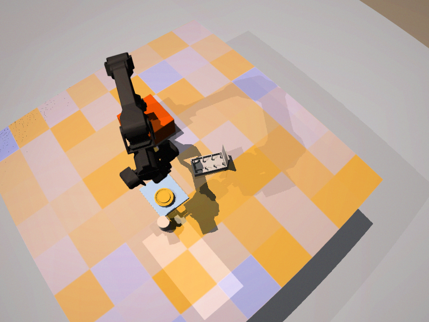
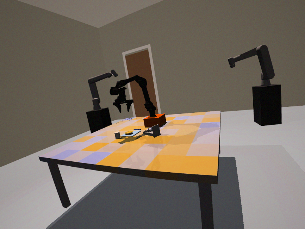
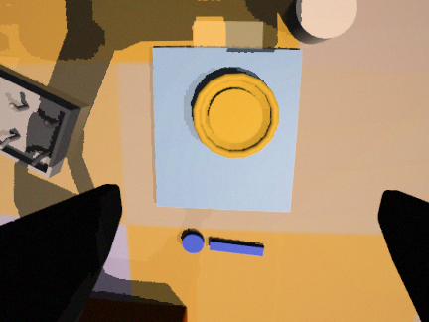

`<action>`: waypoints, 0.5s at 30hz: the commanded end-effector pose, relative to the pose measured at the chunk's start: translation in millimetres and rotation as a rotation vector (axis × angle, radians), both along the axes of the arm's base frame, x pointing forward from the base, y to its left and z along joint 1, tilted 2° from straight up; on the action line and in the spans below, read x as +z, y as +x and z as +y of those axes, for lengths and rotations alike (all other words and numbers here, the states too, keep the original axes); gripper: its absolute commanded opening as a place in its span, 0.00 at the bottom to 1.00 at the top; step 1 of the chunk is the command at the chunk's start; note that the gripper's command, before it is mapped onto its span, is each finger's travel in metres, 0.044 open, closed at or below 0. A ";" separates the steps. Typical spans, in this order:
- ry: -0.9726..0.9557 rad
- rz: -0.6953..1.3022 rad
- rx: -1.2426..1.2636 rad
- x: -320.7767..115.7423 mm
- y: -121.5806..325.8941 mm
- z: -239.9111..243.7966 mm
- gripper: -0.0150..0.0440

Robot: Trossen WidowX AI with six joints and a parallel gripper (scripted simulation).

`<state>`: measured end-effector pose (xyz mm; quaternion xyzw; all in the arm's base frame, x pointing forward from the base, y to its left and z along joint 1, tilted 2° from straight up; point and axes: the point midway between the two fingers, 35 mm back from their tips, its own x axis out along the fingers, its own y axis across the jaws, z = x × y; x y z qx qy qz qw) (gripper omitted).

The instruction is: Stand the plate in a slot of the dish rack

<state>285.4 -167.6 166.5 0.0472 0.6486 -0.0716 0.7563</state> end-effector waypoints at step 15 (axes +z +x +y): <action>0.006 0.118 -0.010 -138.5 8.8 -0.4 0.93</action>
